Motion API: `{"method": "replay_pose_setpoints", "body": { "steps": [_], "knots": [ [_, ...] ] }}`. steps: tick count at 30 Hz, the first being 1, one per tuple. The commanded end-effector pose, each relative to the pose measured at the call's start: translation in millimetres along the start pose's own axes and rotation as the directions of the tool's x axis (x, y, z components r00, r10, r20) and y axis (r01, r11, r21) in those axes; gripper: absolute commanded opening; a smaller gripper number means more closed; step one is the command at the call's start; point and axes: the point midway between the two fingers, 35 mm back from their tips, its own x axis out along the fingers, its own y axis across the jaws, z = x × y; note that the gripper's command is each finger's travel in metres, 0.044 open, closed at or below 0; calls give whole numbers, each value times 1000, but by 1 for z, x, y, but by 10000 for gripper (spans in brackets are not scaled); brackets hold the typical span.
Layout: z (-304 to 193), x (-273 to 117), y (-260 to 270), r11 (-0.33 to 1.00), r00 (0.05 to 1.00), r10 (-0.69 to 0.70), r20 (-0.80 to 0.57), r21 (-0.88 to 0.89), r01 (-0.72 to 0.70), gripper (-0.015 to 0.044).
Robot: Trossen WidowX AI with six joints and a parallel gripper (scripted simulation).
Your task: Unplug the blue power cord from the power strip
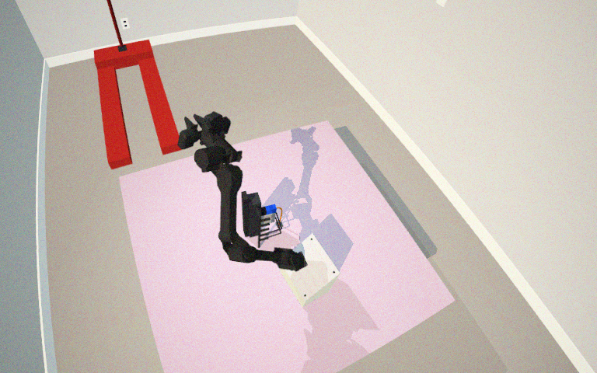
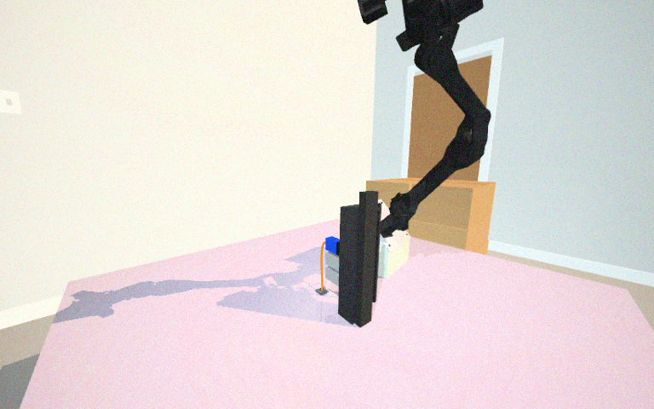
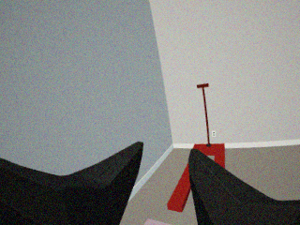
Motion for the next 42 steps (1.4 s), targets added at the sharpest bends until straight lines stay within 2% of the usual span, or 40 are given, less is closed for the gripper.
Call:
{"method": "replay_pose_setpoints", "body": {
  "steps": [1, 6, 11, 16, 21, 28, 35, 37, 42],
  "knots": [
    [-14, 4, -71, 981, 986, -164, -30, 99, 166, 160],
    [-40, -2, -148, 905, 932, -346, -109, 222, 362, 160],
    [-77, -22, -220, 768, 834, -504, -225, 324, 552, 160],
    [-124, -54, -283, 569, 688, -621, -375, 387, 725, 160],
    [-178, -99, -330, 326, 504, -672, -543, 395, 859, 160],
    [-258, -175, -361, -60, 202, -600, -774, 296, 953, 160],
    [-326, -253, -347, -405, -81, -354, -932, 75, 911, 160],
    [-335, -265, -340, -453, -122, -298, -947, 28, 891, 160],
    [-336, -267, -340, -459, -127, -291, -948, 22, 888, 160]
  ]
}}
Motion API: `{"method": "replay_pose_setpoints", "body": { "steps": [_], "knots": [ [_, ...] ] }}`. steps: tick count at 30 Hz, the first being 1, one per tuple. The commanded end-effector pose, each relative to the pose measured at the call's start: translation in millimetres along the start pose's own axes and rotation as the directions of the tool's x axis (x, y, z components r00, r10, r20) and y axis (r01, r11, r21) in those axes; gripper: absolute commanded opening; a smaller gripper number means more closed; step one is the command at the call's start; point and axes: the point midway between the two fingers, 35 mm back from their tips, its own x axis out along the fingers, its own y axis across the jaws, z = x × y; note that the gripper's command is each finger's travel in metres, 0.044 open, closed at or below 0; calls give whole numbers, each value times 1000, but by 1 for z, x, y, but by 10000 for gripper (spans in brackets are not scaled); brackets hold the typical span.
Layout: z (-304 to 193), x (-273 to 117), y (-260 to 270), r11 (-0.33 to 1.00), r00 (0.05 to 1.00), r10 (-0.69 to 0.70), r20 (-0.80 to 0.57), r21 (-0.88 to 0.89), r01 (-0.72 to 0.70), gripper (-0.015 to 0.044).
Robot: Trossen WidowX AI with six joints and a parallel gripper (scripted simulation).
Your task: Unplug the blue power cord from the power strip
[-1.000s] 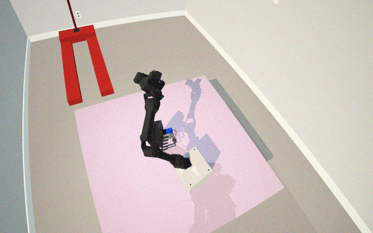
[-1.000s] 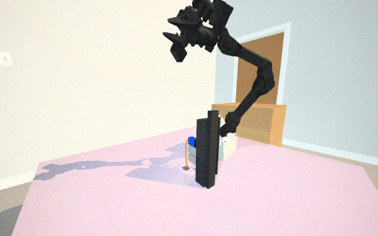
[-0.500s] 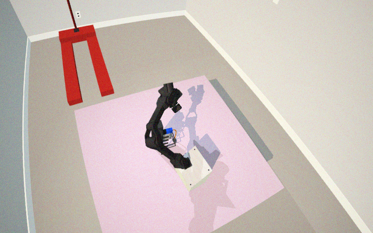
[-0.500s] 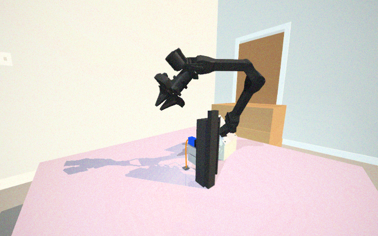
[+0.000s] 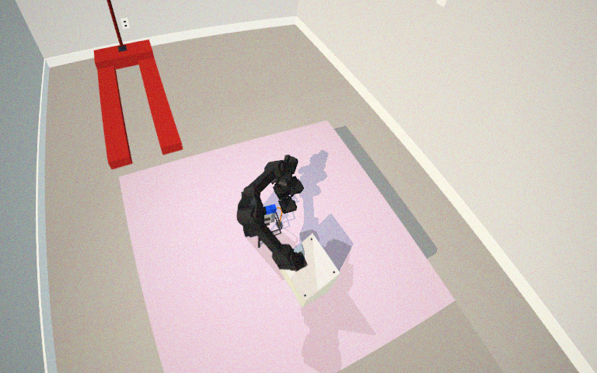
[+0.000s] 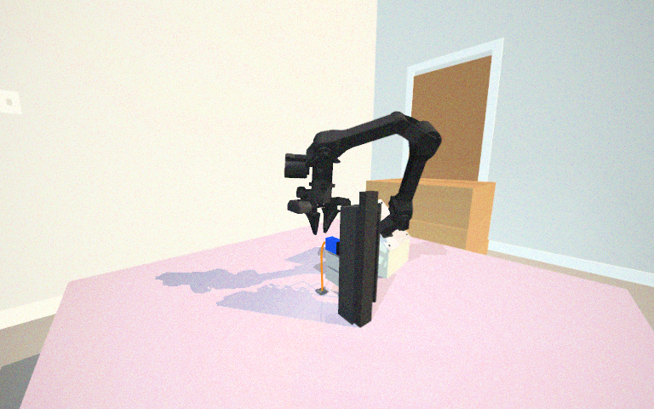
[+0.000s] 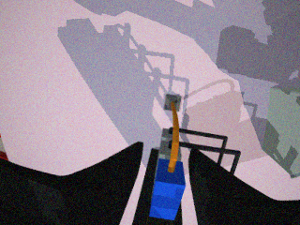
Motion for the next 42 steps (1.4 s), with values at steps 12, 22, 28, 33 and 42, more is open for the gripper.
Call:
{"method": "replay_pose_setpoints", "body": {
  "steps": [12, 22, 28, 33, 42],
  "knots": [
    [-11, 3, -7, 999, 999, -36, -17, 14, 36, 160],
    [-27, 3, -7, 999, 999, -36, -18, 14, 36, 160],
    [-37, 3, -7, 999, 999, -36, -19, 14, 37, 160],
    [-43, 3, -8, 999, 999, -37, -20, 14, 37, 160],
    [-43, 9, -8, 999, 999, -37, -20, 14, 37, 160]
  ]
}}
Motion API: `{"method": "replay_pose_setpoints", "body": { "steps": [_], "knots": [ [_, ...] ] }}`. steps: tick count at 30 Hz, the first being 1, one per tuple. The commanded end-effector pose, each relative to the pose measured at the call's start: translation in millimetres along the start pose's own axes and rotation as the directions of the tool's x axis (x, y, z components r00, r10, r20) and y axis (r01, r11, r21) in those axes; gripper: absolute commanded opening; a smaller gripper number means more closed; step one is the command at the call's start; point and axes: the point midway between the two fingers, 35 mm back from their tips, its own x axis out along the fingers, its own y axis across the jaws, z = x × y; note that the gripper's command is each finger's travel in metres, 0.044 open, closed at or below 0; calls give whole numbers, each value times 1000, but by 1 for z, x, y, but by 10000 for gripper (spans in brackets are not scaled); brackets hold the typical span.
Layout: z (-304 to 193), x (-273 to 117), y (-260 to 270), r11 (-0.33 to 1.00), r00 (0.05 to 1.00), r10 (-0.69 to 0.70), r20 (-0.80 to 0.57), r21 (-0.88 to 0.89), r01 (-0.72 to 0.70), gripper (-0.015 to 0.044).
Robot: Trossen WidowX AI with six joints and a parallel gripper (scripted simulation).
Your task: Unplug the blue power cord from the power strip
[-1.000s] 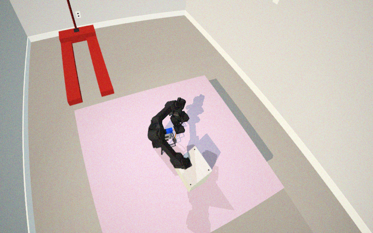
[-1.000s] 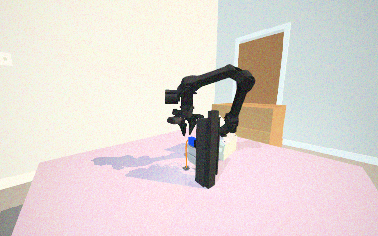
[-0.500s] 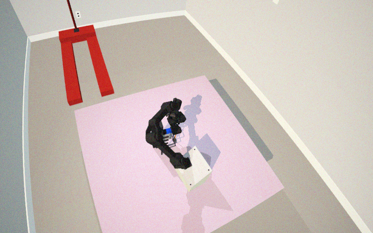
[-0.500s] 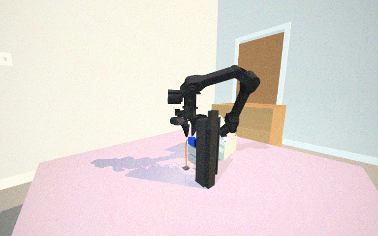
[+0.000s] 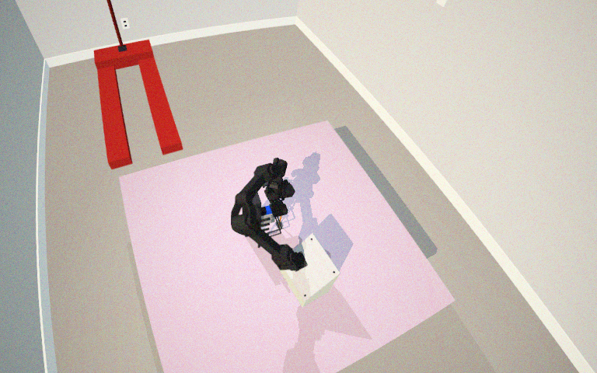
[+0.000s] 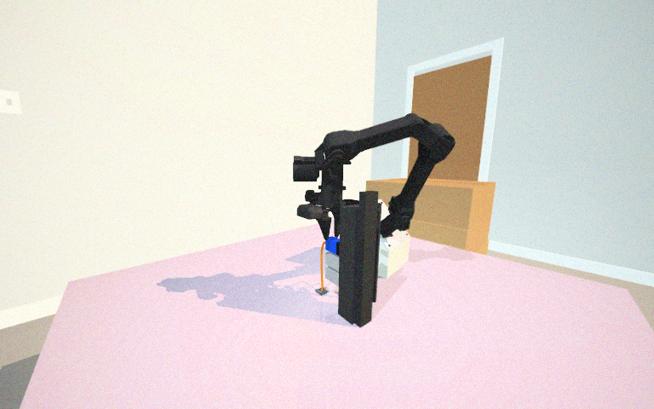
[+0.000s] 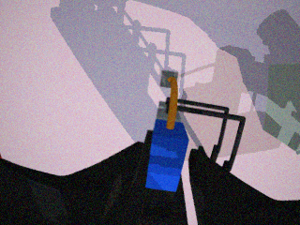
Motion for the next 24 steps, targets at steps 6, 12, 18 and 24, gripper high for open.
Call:
{"method": "replay_pose_setpoints", "body": {
  "steps": [6, 12, 18, 24],
  "knots": [
    [-1, 10, -1, 1000, 1000, -2, -5, 5, 2, 160],
    [-1, 7, 0, 1000, 1000, -2, -1, 0, 2, 48],
    [-1, 7, 0, 1000, 1000, -2, -1, 0, 2, 8],
    [3, 7, 0, 1000, 1000, -1, 0, 0, 1, 0]
  ]
}}
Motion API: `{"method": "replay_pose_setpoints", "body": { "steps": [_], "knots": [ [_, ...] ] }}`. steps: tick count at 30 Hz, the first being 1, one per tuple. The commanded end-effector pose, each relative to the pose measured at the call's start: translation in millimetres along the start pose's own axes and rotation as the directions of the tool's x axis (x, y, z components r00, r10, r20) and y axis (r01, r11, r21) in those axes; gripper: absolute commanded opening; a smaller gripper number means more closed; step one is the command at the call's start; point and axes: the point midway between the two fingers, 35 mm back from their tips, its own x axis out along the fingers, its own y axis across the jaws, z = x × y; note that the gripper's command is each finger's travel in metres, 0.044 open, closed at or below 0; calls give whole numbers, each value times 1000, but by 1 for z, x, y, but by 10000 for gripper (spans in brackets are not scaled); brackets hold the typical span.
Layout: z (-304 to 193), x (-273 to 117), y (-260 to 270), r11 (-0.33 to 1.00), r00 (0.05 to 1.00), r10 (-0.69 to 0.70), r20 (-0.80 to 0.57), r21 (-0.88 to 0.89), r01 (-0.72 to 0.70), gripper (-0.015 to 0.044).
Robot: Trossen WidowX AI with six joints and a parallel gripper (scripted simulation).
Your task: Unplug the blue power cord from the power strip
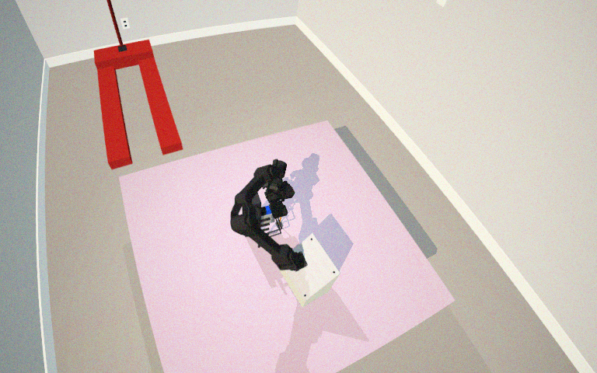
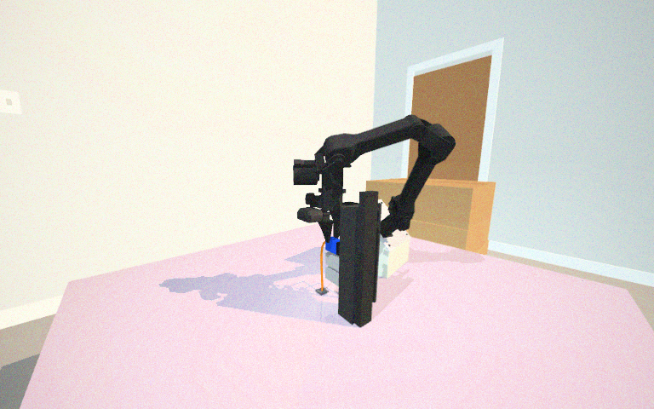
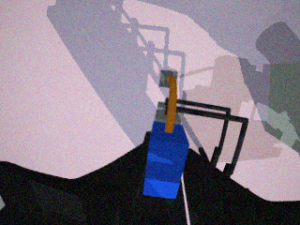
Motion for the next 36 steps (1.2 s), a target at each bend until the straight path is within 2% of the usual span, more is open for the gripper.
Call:
{"method": "replay_pose_setpoints", "body": {
  "steps": [1, 36],
  "knots": [
    [5, -1, 1, 1000, 1000, 3, 2, -2, -3, 0],
    [62, -8, -1, 1000, 1000, 4, 4, 2, -4, 0]
  ]
}}
